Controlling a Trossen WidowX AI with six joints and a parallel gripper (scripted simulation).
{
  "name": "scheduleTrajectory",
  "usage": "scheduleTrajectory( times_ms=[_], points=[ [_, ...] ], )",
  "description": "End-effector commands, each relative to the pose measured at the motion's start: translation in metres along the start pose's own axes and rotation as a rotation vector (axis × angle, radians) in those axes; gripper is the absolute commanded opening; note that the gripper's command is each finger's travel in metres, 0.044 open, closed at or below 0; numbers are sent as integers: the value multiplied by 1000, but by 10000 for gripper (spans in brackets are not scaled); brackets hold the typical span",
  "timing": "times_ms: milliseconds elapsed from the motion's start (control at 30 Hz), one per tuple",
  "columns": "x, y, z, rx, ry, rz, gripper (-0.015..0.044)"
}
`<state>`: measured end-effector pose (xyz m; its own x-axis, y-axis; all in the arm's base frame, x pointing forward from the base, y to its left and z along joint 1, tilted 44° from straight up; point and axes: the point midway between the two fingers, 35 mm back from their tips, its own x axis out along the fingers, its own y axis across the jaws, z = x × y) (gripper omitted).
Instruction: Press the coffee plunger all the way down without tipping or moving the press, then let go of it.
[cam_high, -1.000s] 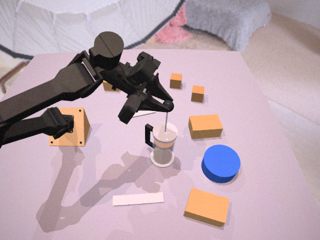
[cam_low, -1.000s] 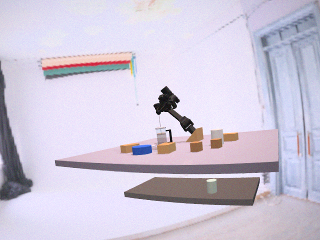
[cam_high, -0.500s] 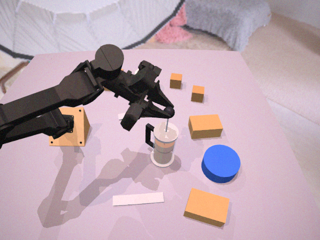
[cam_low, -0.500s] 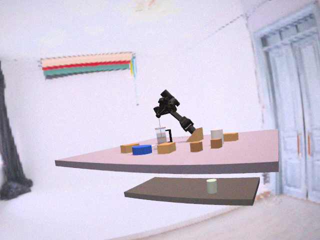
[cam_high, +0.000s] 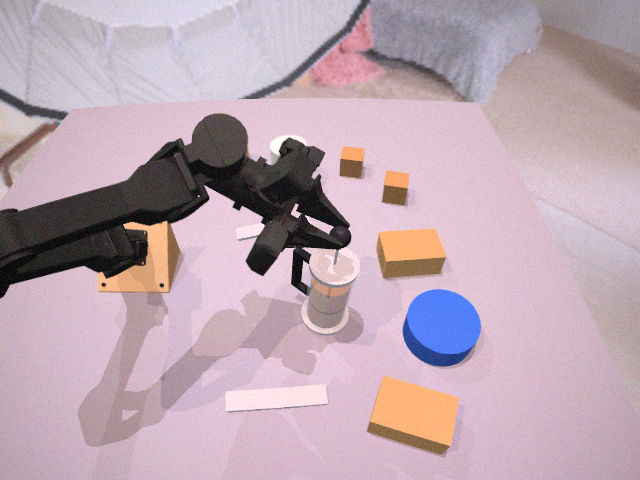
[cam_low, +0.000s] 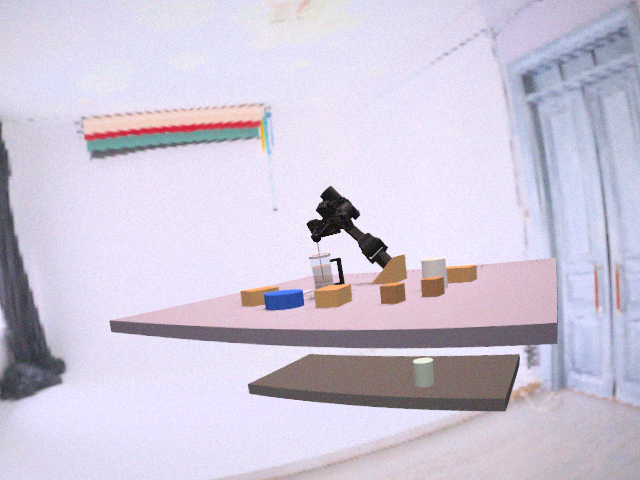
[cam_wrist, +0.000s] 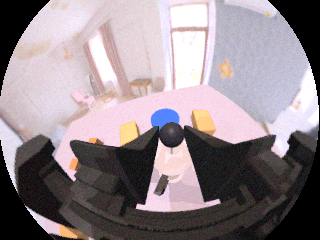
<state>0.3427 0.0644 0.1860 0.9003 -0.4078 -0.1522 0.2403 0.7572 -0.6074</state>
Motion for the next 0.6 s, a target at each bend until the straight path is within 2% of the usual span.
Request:
scheduleTrajectory(
  times_ms=[0, 567],
  points=[
    [10, -1, -27, -56, 55, -17, 119],
    [16, -1, -24, -56, 54, -19, 119]
  ],
)
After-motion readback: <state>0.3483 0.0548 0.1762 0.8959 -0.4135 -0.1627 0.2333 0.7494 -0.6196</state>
